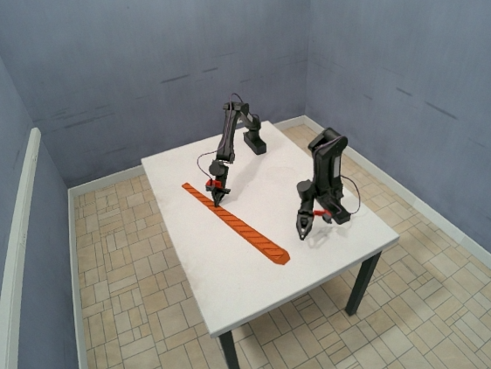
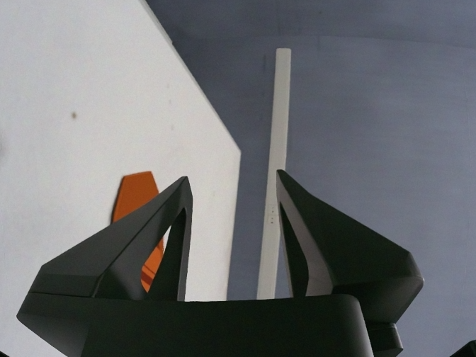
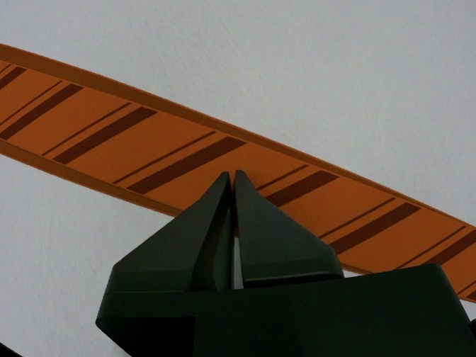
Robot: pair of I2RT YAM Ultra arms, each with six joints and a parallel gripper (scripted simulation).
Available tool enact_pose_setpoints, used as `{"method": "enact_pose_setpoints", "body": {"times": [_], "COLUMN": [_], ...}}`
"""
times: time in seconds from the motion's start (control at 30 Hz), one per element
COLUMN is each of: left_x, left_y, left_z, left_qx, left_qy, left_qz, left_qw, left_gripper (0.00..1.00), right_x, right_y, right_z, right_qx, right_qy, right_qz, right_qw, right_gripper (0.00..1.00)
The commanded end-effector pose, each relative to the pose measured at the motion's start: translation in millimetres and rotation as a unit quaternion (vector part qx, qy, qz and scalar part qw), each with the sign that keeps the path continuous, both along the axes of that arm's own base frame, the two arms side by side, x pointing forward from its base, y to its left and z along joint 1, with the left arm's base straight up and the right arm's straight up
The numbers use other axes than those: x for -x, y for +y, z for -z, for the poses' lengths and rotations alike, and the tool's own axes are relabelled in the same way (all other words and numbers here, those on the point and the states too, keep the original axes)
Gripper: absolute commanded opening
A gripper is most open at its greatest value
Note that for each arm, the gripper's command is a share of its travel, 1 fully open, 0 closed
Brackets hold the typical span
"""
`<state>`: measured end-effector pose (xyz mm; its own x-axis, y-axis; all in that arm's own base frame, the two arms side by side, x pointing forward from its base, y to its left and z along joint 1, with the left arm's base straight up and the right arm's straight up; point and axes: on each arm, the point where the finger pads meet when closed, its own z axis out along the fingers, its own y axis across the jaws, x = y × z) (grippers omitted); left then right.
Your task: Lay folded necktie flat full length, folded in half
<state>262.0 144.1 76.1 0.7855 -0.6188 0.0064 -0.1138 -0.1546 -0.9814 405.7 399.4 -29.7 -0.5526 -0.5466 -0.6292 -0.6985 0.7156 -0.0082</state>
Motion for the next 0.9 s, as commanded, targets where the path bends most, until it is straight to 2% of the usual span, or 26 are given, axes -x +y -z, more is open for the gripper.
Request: {"method": "enact_pose_setpoints", "body": {"times": [0.0, 0.43, 0.7, 0.87], "left_x": [14.8, 14.8, 14.8, 14.8], "left_y": [-1.4, -1.4, -1.4, -1.4], "left_z": [2.4, -24.4, -27.6, -27.6], "left_qx": [0.004, 0.004, 0.003, -0.016], "left_qy": [0.008, 0.008, 0.009, 0.038], "left_qz": [0.104, 0.104, 0.105, 0.118], "left_qw": [0.995, 0.995, 0.994, 0.992], "left_gripper": [0.43, 0.43, 0.43, 0.43], "right_x": [-0.2, -0.2, -0.2, -0.2], "right_y": [1.4, 1.4, 1.4, 1.4], "right_z": [-2.3, -2.3, -2.3, -2.3], "right_qx": [-0.009, -0.009, -0.009, -0.009], "right_qy": [-0.003, -0.003, -0.003, -0.003], "right_qz": [-0.001, -0.001, -0.001, -0.001], "right_qw": [1.0, 1.0, 1.0, 1.0], "right_gripper": [0.04, 0.04, 0.04, 0.04]}}
